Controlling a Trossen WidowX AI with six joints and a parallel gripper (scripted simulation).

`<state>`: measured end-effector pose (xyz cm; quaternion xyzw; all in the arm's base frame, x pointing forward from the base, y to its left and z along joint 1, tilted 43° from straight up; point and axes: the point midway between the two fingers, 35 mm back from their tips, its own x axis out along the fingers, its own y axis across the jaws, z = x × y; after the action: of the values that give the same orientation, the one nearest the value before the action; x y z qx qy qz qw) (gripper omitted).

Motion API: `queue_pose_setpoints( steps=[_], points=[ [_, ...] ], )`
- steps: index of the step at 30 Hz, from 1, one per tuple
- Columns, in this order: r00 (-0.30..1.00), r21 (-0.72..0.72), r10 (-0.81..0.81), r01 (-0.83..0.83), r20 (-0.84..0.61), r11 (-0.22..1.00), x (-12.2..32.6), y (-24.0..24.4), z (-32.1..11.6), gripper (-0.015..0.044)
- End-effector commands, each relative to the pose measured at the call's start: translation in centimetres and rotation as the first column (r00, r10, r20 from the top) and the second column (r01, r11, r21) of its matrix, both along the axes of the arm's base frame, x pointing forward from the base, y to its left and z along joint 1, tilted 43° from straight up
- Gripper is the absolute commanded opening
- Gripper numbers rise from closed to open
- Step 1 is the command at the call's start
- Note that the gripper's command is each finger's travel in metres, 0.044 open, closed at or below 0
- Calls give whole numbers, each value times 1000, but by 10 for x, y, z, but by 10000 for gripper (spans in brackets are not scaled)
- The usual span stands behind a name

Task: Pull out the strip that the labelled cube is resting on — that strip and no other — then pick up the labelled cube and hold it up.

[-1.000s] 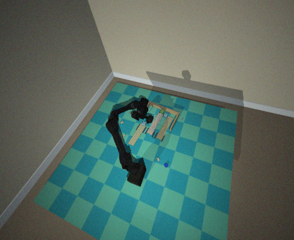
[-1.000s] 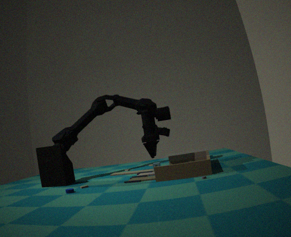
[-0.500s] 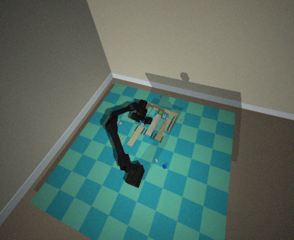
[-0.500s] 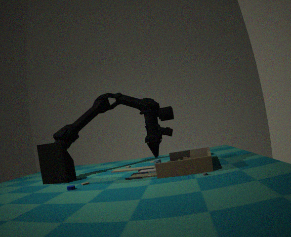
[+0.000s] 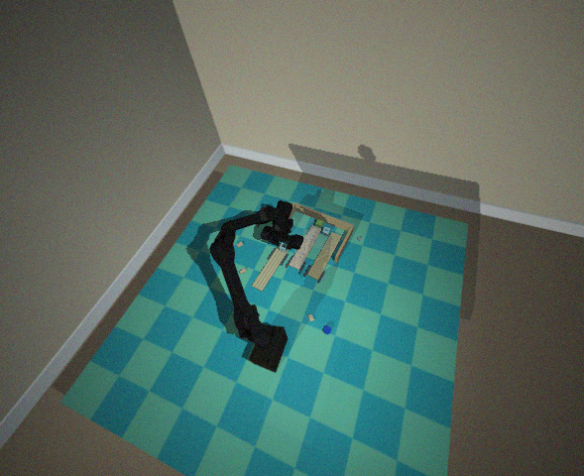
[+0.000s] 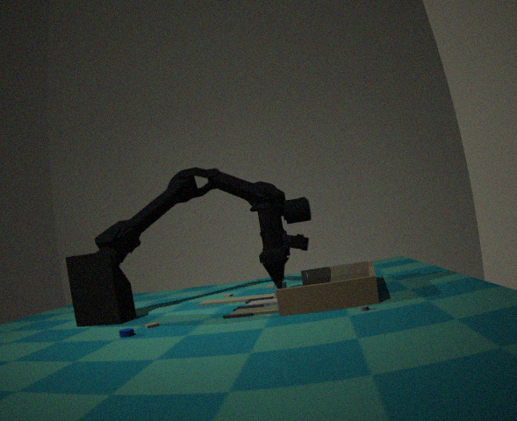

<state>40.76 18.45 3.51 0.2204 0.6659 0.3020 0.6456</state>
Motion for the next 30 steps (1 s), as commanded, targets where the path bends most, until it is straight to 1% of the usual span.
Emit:
queue_pose_setpoints(
  steps=[1,8,12,19,23,30],
  points=[
    [1000,2,-2,2,-5,1000,-1,5,-6,250],
    [1000,3,-2,2,-5,1000,-2,9,-10,250],
    [1000,1,2,-2,-2,1000,-2,8,-8,145],
    [1000,1,2,-2,-2,1000,-2,8,-8,98],
    [1000,1,1,-1,-2,1000,-4,6,-7,0],
    [1000,0,0,0,-4,1000,-25,-16,1,0]
  ],
)
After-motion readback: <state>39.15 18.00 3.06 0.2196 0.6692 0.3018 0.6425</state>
